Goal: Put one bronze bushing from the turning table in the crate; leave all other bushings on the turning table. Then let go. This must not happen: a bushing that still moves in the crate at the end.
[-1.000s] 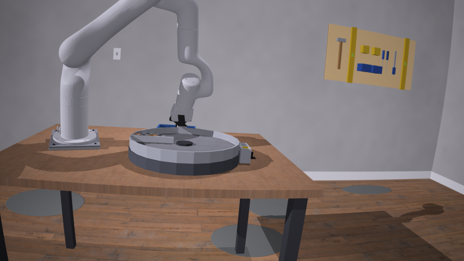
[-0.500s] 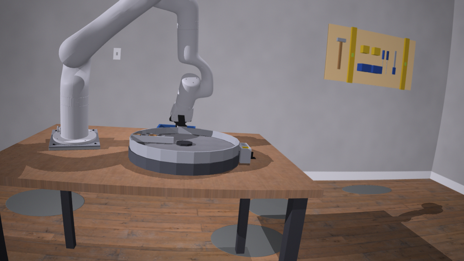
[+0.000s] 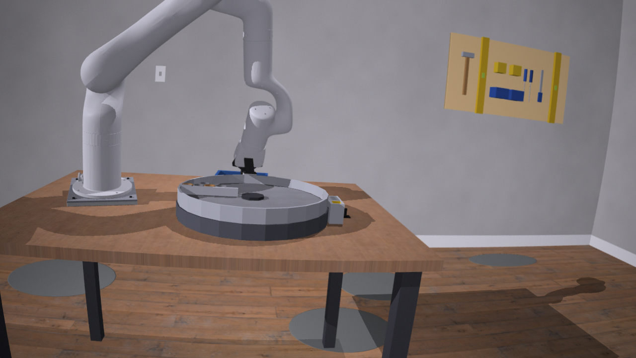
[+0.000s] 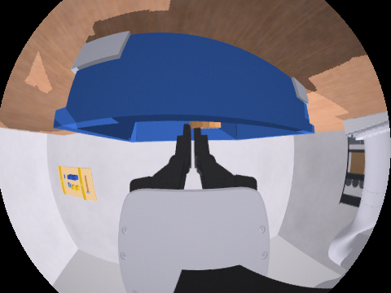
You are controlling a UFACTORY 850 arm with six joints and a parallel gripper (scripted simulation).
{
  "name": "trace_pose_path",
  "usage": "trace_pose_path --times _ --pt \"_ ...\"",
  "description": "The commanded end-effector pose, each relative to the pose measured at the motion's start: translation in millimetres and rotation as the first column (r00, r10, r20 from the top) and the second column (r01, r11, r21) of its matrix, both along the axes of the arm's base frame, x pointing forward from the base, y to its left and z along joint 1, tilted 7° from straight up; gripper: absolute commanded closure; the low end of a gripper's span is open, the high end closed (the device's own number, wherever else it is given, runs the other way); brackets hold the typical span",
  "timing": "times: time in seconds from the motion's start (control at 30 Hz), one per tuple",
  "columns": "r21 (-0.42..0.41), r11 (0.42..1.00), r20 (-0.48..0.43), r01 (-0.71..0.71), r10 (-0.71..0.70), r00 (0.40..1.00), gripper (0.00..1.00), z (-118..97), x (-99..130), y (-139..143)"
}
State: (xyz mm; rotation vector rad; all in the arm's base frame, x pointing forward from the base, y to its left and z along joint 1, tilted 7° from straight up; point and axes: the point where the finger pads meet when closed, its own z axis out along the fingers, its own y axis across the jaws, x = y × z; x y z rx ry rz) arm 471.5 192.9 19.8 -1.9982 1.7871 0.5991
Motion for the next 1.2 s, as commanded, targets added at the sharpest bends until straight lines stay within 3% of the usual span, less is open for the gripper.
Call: trace_pose_path --times 0.0,1.17 --pt "-0.013 1.0 0.008 -0.001 0.001 1.0 1.0 -1.8 2.1 -3.9" --pt "-0.013 1.0 0.008 -0.001 0.001 1.0 1.0 -4.2 3.1 -6.7"
